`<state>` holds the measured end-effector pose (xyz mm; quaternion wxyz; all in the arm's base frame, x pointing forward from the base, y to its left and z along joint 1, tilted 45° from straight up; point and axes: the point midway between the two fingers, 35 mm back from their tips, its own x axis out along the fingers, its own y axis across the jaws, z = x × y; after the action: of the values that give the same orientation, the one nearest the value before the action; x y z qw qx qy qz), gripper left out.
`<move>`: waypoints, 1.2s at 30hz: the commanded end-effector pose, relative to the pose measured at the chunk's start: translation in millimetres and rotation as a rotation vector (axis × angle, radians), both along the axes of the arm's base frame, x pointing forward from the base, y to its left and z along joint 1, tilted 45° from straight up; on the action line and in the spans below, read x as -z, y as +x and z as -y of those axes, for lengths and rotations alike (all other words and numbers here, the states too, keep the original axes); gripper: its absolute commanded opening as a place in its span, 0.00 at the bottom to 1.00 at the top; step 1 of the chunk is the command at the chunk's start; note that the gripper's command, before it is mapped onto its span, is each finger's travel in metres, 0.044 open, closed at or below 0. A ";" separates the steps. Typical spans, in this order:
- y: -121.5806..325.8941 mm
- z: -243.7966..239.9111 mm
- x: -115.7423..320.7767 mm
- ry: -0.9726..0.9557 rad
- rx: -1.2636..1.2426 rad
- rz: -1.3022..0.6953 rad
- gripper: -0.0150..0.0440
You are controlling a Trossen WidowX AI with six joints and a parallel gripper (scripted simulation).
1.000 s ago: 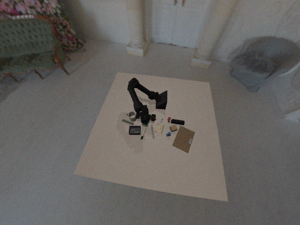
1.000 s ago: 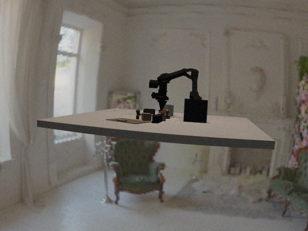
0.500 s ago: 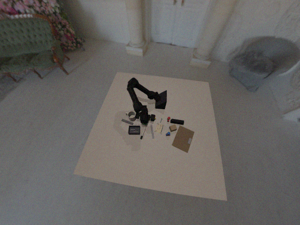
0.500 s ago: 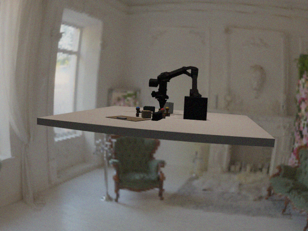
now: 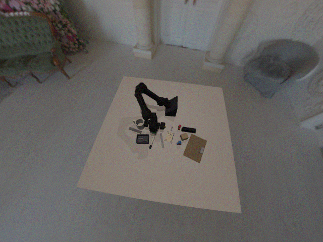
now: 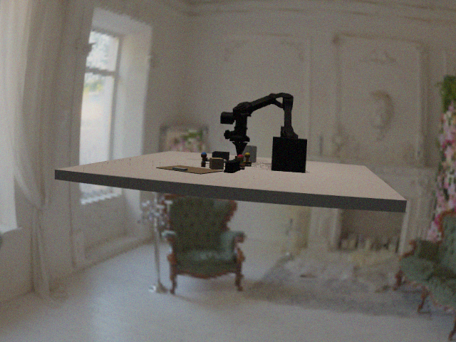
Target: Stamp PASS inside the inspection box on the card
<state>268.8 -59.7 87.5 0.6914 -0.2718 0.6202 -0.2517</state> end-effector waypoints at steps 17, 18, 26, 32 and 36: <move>-0.2 2.7 2.3 -0.004 -0.002 -0.002 0.25; -0.2 2.7 2.3 -0.004 -0.002 -0.002 0.25; -0.1 3.4 3.0 -0.004 -0.002 -0.002 0.25; -0.1 3.4 3.0 -0.004 -0.002 -0.002 0.25; -0.1 3.4 3.0 -0.004 -0.002 -0.002 0.25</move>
<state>268.8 -61.5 85.2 0.6913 -0.2732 0.6203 -0.2505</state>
